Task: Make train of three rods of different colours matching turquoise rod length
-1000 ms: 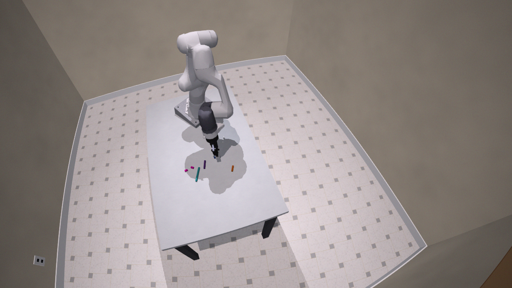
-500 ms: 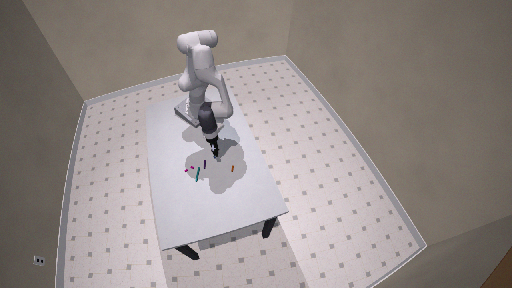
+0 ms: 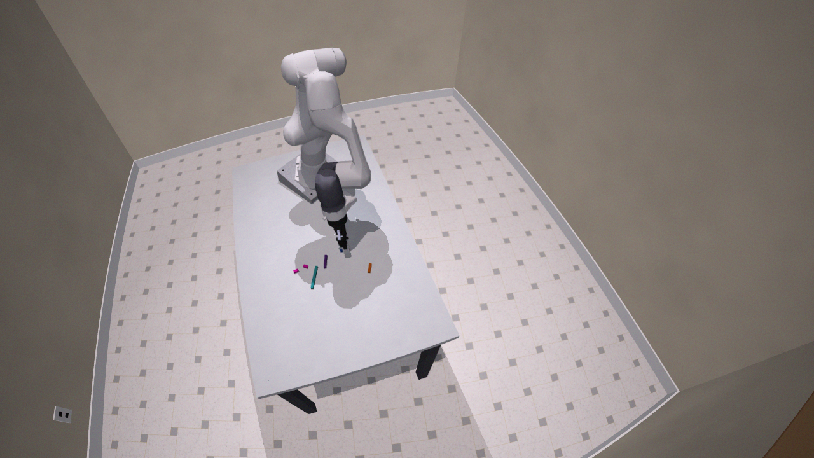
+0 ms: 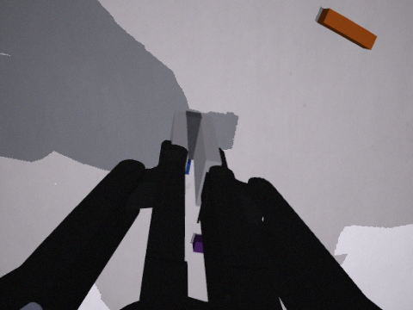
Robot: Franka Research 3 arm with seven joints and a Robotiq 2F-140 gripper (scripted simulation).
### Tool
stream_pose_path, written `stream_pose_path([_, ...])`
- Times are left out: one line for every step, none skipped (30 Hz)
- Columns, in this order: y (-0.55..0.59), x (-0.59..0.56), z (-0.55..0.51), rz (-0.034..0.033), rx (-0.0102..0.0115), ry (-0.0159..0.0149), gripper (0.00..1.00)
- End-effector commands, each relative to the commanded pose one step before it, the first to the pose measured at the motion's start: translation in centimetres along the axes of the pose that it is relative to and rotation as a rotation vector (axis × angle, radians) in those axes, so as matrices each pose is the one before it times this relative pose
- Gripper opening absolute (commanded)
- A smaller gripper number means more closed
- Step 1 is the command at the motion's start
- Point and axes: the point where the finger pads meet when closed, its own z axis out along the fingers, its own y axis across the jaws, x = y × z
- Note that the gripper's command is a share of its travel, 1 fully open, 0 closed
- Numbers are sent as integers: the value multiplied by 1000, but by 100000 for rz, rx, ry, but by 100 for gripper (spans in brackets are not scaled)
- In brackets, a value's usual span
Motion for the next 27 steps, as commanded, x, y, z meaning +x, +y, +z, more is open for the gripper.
stream_pose_path([3, 23, 7, 3132, 1435, -8487, 5])
stream_pose_path([0, 0, 0, 0, 0, 0, 5])
stream_pose_path([0, 0, 0, 0, 0, 0, 5])
stream_pose_path([0, 0, 0, 0, 0, 0, 8])
stream_pose_path([0, 0, 0, 0, 0, 0, 8])
stream_pose_path([0, 0, 0, 0, 0, 0, 8])
stream_pose_path([0, 0, 0, 0, 0, 0, 10])
stream_pose_path([0, 0, 0, 0, 0, 0, 10])
stream_pose_path([0, 0, 0, 0, 0, 0, 10])
stream_pose_path([0, 0, 0, 0, 0, 0, 12])
stream_pose_path([0, 0, 0, 0, 0, 0, 12])
stream_pose_path([0, 0, 0, 0, 0, 0, 12])
stream_pose_path([0, 0, 0, 0, 0, 0, 15])
stream_pose_path([0, 0, 0, 0, 0, 0, 15])
stream_pose_path([0, 0, 0, 0, 0, 0, 15])
stream_pose_path([0, 0, 0, 0, 0, 0, 15])
stream_pose_path([0, 0, 0, 0, 0, 0, 15])
stream_pose_path([0, 0, 0, 0, 0, 0, 15])
stream_pose_path([0, 0, 0, 0, 0, 0, 15])
stream_pose_path([0, 0, 0, 0, 0, 0, 15])
stream_pose_path([0, 0, 0, 0, 0, 0, 15])
stream_pose_path([0, 0, 0, 0, 0, 0, 15])
stream_pose_path([0, 0, 0, 0, 0, 0, 15])
stream_pose_path([0, 0, -2, 0, 0, 0, 15])
stream_pose_path([0, 0, -14, 0, 0, -1, 15])
stream_pose_path([0, -1, -35, 0, 1, -2, 15])
stream_pose_path([0, -1, -64, 0, 1, -3, 15])
